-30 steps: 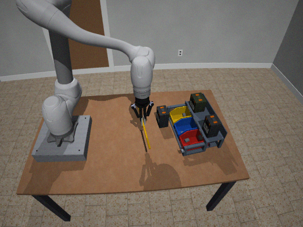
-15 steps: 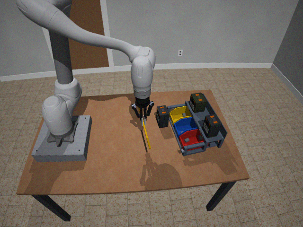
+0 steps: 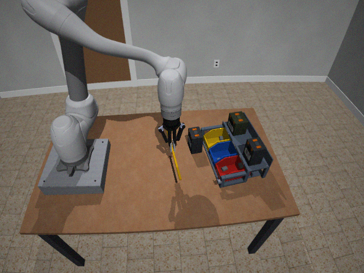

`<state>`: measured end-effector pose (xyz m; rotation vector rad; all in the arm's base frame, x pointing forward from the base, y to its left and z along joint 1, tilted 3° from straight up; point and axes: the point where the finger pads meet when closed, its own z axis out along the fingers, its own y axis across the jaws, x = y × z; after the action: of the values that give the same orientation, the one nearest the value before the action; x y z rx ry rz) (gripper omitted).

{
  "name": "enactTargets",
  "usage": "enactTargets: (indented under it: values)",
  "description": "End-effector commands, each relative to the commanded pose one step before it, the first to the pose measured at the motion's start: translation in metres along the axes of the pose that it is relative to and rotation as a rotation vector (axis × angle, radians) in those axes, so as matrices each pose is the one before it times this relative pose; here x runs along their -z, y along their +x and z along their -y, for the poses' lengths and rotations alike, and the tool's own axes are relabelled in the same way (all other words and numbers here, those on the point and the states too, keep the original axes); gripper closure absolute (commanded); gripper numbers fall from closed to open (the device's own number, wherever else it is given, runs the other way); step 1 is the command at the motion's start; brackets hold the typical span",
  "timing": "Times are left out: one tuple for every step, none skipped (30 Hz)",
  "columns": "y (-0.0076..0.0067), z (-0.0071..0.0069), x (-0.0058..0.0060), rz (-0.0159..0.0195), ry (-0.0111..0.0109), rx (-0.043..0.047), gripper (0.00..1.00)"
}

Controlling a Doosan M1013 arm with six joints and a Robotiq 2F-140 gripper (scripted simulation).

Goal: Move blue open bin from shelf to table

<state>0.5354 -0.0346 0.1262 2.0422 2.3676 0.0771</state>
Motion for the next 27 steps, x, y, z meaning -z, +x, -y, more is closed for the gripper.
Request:
enactTargets:
  values:
    - [-0.00008,0.00003,-0.01254,0.00019,-0.00060,0.00001,1.00]
    - [0.00000,0.00000,0.00000,0.00000,0.00000,0.00000,1.00]
    - [0.00000,0.00000,0.00000,0.00000,0.00000,0.00000,1.00]
    - [0.00000,0.00000,0.00000,0.00000,0.00000,0.00000,1.00]
    - [0.00000,0.00000,0.00000,0.00000,0.00000,0.00000,1.00]
    - [0.00000,0.00000,0.00000,0.00000,0.00000,0.00000,1.00]
    - [0.00000,0.00000,0.00000,0.00000,0.00000,0.00000,1.00]
    - [0.00000,0.00000,0.00000,0.00000,0.00000,0.00000,1.00]
    - [0.00000,0.00000,0.00000,0.00000,0.00000,0.00000,1.00]
    - [0.00000,0.00000,0.00000,0.00000,0.00000,0.00000,1.00]
    - [0.00000,0.00000,0.00000,0.00000,0.00000,0.00000,1.00]
    - [0.00000,0.00000,0.00000,0.00000,0.00000,0.00000,1.00]
    - [0.00000,0.00000,0.00000,0.00000,0.00000,0.00000,1.00]
    - [-0.00001,-0.00005,-0.00396,0.00002,-0.00006,-0.00001,1.00]
    - [0.00000,-0.00005,-0.00400,0.00000,0.00001,0.00000,1.00]
    - [0.00000,-0.00005,-0.00400,0.00000,0.00001,0.00000,1.00]
    - [0.00000,-0.00005,-0.00400,0.00000,0.00001,0.00000,1.00]
    - [0.00000,-0.00005,-0.00400,0.00000,0.00001,0.00000,1.00]
    - [0.00000,0.00000,0.00000,0.00000,0.00000,0.00000,1.00]
    - [0.00000,0.00000,0.00000,0.00000,0.00000,0.00000,1.00]
    - [0.00000,0.00000,0.00000,0.00000,0.00000,0.00000,1.00]
    - [0.00000,0.00000,0.00000,0.00000,0.00000,0.00000,1.00]
    - [0.00000,0.00000,0.00000,0.00000,0.00000,0.00000,1.00]
    - [0.00000,0.00000,0.00000,0.00000,0.00000,0.00000,1.00]
    - [0.00000,0.00000,0.00000,0.00000,0.00000,0.00000,1.00]
    - [0.00000,0.00000,0.00000,0.00000,0.00000,0.00000,1.00]
    - [0.00000,0.00000,0.00000,0.00000,0.00000,0.00000,1.00]
